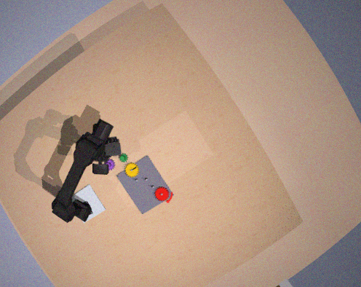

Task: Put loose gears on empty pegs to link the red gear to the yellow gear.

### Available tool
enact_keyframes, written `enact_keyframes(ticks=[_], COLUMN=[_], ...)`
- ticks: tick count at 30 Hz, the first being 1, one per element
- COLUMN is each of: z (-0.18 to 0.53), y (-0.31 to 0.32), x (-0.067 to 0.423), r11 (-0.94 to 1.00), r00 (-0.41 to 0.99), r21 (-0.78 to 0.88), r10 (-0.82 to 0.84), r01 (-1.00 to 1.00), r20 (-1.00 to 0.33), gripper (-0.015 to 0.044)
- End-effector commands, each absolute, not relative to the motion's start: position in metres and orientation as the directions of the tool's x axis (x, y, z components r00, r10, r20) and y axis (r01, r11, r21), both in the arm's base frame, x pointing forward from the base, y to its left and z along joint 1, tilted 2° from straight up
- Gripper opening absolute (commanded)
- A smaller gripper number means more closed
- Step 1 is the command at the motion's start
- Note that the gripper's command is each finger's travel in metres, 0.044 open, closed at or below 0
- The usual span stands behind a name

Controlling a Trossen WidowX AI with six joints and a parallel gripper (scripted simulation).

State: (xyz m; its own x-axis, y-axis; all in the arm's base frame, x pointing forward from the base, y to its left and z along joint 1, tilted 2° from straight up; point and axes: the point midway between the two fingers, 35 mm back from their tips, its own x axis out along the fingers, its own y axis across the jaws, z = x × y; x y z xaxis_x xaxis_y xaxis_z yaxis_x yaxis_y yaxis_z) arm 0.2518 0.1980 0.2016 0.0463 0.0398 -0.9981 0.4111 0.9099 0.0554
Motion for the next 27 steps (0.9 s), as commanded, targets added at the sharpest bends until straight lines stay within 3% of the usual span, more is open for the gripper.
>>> enact_keyframes(ticks=[1, 27], z=[0.213, 0.197], y=[0.195, 0.161], x=[0.249, 0.282], r11=[0.911, 0.916], r00=[0.052, 0.045], r21=[0.062, 0.072], r10=[0.044, 0.059], r01=[0.408, 0.394], r20=[-0.998, -0.997], gripper=[0.0000, 0.0000])
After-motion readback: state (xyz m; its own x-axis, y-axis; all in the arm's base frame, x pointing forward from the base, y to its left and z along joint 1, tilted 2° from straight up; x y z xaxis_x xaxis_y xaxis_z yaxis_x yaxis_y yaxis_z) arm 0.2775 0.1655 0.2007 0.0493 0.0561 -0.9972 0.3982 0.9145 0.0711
